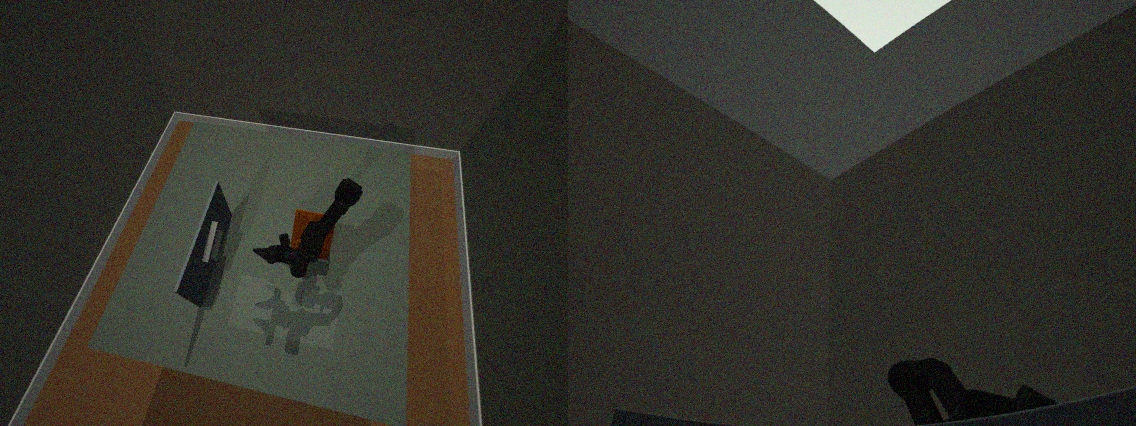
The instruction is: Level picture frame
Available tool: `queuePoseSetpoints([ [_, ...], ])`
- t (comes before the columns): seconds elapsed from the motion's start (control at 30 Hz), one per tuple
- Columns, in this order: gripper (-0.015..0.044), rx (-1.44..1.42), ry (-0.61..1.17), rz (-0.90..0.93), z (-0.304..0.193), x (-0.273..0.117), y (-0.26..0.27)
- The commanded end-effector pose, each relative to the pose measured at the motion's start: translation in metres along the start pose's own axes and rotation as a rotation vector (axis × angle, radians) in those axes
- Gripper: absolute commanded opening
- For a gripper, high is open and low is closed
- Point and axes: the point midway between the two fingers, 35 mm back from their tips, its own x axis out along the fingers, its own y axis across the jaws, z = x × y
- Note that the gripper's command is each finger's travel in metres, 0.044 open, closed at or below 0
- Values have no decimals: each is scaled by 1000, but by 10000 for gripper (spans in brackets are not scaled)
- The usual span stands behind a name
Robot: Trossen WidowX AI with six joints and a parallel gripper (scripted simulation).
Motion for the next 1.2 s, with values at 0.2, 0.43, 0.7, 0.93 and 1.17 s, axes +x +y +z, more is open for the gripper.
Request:
queuePoseSetpoints([
  [0.2, 260, -1, -2, 2, 1, -1, 0],
  [0.43, 260, -1, -2, 2, 1, -1, 0],
  [0.7, 260, -1, -2, 2, 1, -1, 0],
  [0.93, 260, -1, -2, 2, 1, -1, 0],
  [1.17, 260, -1, -2, 2, 1, -1, 0],
])
